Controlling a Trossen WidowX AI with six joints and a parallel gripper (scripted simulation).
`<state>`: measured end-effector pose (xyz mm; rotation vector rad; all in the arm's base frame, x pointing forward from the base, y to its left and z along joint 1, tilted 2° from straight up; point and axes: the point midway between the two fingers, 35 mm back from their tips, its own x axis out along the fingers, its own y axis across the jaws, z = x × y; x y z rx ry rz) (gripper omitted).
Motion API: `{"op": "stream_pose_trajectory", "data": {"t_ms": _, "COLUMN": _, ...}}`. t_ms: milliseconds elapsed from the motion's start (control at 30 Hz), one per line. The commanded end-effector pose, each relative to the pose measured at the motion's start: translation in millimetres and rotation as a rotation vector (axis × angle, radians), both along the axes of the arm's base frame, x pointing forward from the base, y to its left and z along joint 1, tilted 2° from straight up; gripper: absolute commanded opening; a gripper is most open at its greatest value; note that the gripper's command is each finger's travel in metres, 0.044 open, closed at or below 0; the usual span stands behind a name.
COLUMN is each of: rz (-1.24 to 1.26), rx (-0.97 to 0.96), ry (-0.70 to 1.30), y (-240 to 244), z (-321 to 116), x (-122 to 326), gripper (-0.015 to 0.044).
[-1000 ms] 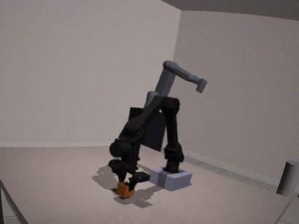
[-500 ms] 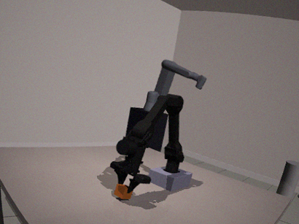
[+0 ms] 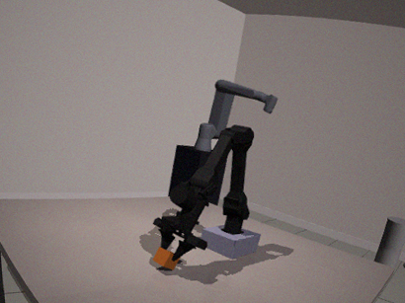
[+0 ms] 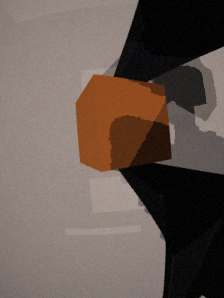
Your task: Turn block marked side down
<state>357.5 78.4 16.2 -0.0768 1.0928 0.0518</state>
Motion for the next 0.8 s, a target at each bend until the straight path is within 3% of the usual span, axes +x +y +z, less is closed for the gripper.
{"op": "stream_pose_trajectory", "data": {"t_ms": 0, "rz": 0.003, "rx": 0.003, "ry": -0.065, "y": -1, "z": 6, "x": -1, "gripper": 0.0}}
{"op": "stream_pose_trajectory", "data": {"t_ms": 767, "rz": 0.019, "rx": 0.022, "ry": -0.313, "y": 3, "z": -24, "x": 11, "gripper": 0.0}}
